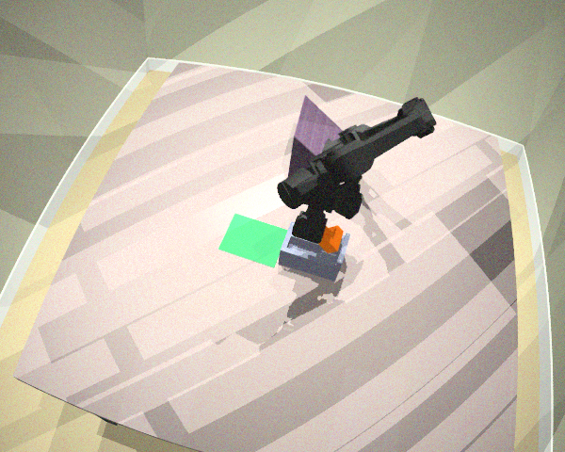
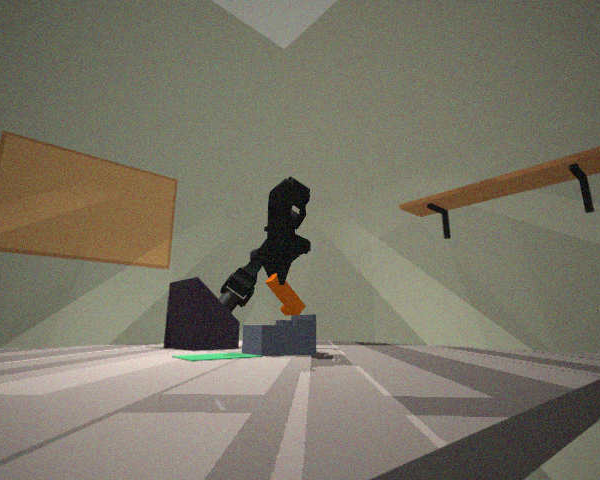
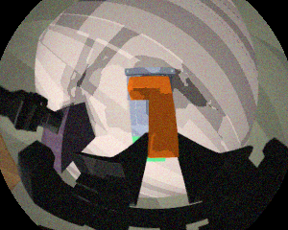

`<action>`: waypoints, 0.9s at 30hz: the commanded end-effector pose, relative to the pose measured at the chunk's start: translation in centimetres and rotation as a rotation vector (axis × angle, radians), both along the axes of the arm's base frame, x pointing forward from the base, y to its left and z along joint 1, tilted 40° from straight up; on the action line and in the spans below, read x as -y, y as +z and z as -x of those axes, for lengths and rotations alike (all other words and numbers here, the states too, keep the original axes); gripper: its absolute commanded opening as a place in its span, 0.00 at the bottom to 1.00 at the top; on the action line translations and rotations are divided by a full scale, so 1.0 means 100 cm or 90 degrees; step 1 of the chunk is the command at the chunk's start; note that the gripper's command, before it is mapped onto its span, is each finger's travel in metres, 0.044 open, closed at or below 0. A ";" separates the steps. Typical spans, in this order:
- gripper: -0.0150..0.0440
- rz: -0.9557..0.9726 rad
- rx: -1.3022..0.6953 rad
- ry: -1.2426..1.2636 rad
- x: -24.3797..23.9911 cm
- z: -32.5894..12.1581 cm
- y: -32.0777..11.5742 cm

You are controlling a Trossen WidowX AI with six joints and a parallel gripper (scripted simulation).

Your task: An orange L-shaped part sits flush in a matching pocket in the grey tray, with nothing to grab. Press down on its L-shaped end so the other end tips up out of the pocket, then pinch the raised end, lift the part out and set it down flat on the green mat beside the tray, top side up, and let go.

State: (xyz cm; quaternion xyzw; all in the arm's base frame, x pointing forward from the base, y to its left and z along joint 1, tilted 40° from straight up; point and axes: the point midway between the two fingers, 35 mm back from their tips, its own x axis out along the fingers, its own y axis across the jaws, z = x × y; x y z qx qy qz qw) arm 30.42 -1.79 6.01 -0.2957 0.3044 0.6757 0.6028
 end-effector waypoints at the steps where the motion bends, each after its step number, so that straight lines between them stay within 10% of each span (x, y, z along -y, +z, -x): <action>1: 0.25 0.002 -0.001 0.000 0.014 0.001 -0.013; 27: 0.25 0.006 -0.001 0.000 0.108 0.009 -0.090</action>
